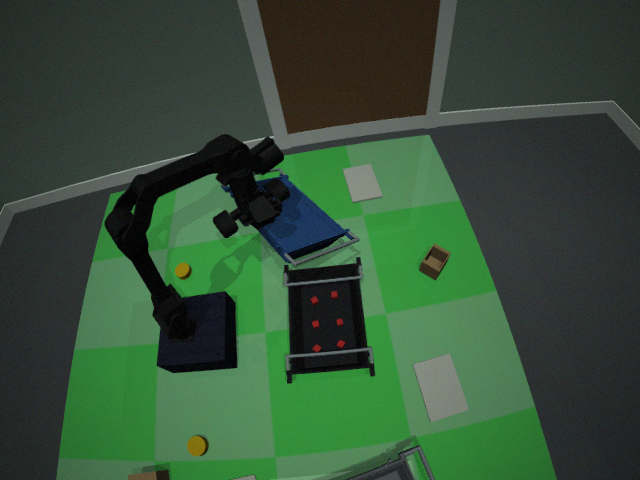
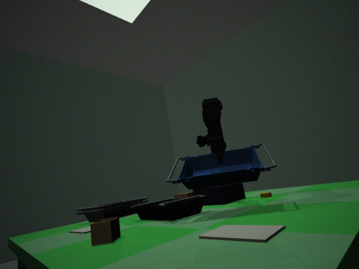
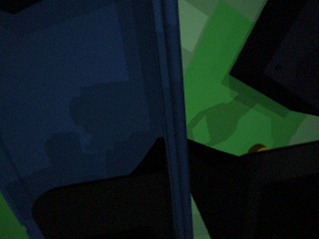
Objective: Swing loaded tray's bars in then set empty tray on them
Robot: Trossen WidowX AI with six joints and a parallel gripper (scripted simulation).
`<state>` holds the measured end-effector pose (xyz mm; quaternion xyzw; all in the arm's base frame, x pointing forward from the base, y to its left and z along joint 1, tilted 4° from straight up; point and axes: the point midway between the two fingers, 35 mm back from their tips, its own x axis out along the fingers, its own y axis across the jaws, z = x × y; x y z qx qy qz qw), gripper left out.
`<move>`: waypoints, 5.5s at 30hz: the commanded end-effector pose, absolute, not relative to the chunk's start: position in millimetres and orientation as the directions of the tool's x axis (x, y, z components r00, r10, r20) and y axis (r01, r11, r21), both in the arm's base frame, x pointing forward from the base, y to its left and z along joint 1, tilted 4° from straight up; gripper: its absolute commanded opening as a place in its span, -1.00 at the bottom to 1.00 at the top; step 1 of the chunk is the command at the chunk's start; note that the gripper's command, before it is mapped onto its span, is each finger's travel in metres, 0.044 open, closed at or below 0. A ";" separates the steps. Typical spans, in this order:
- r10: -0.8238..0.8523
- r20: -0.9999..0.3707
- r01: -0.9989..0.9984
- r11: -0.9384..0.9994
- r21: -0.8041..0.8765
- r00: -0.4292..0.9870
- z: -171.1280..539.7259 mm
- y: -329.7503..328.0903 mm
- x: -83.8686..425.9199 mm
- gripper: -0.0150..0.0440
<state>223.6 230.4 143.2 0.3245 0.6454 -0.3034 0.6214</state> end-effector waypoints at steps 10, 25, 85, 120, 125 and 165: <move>0.064 -0.998 0.863 0.503 0.035 0.004 148.0 197.8 257.5 -0.49; 0.061 -0.998 0.931 0.365 0.026 0.004 144.8 149.4 288.8 -0.49; 0.064 -0.998 1.000 0.030 0.007 0.005 137.7 26.4 325.1 -0.49; 0.064 -0.998 1.000 0.030 0.007 0.005 118.3 26.7 324.5 -0.49; 0.064 -0.998 1.000 0.030 0.007 0.005 110.8 26.9 323.8 -0.49; 0.064 -0.998 1.000 0.030 0.005 0.003 73.6 27.2 302.4 -0.49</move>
